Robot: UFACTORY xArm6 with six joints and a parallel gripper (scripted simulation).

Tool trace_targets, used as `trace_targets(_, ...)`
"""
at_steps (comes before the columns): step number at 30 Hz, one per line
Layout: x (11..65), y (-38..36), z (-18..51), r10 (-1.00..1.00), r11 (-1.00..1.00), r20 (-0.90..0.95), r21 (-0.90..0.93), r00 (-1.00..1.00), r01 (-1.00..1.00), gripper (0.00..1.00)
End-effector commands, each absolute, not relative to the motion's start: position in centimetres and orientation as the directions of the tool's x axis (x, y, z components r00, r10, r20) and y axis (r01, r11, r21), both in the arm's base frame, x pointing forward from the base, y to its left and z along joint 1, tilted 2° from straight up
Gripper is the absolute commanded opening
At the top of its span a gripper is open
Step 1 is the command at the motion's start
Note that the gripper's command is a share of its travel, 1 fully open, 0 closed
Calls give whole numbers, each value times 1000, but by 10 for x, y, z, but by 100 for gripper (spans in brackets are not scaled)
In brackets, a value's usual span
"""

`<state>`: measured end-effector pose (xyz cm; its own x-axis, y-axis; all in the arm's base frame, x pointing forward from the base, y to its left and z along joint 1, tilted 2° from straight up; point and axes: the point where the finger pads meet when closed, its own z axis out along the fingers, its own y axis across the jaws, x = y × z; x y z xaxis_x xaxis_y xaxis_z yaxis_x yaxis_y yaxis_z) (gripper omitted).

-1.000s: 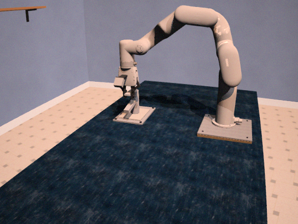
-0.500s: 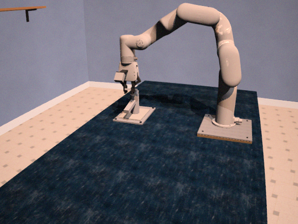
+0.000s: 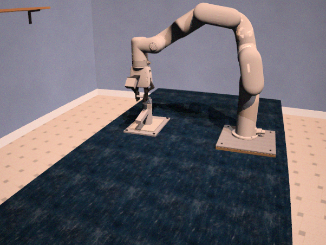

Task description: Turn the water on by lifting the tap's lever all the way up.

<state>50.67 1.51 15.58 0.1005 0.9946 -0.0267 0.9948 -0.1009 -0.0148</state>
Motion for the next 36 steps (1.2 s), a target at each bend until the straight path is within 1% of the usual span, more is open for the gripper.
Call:
trace_targets(1, 508, 15, 158, 995, -101, -26, -10, 101, 995, 0)
trace_targets(12, 508, 14, 160, 995, -101, -26, -10, 101, 995, 0)
trace_targets(13, 508, 14, 160, 995, -101, -26, -10, 101, 995, 72)
trace_targets(36, 508, 14, 160, 995, -101, -26, -10, 101, 995, 72)
